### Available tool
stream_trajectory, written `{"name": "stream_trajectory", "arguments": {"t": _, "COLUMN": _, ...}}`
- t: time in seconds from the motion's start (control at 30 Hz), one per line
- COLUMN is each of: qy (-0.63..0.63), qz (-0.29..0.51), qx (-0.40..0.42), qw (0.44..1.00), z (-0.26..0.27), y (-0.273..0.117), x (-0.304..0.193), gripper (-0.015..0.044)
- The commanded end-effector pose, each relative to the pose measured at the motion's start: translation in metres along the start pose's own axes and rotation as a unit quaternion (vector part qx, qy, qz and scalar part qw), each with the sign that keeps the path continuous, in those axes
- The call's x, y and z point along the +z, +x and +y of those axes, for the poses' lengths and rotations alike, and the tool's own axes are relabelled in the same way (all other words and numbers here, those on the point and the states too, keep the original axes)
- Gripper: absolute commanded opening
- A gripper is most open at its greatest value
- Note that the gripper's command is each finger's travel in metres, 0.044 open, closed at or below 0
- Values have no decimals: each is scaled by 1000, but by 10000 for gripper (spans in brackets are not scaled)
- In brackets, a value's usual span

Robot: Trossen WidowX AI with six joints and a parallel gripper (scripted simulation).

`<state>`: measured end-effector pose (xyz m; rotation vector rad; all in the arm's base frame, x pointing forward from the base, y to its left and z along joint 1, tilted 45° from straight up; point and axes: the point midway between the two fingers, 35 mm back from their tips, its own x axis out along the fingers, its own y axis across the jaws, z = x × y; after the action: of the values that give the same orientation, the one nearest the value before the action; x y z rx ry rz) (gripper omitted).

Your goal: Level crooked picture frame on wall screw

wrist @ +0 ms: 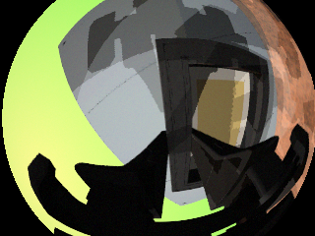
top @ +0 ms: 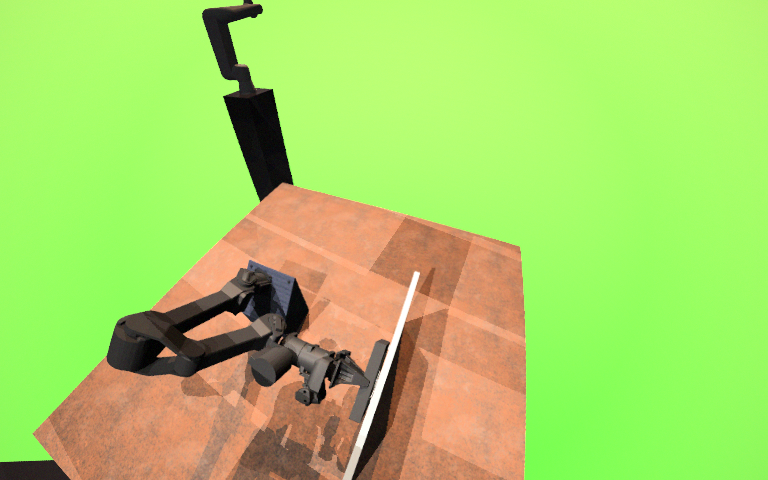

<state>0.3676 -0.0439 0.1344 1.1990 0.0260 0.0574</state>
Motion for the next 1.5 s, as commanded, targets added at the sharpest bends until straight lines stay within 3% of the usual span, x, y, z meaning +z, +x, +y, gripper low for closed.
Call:
{"name": "stream_trajectory", "arguments": {"t": 0.0, "qy": 0, "qz": 0, "qx": 0, "qw": 1000, "z": 2, "y": 0, "x": 0, "gripper": 0}}
{"name": "stream_trajectory", "arguments": {"t": 1.47, "qy": 0, "qz": 0, "qx": 1, "qw": 1000, "z": 8, "y": 0, "x": 0, "gripper": 0}}
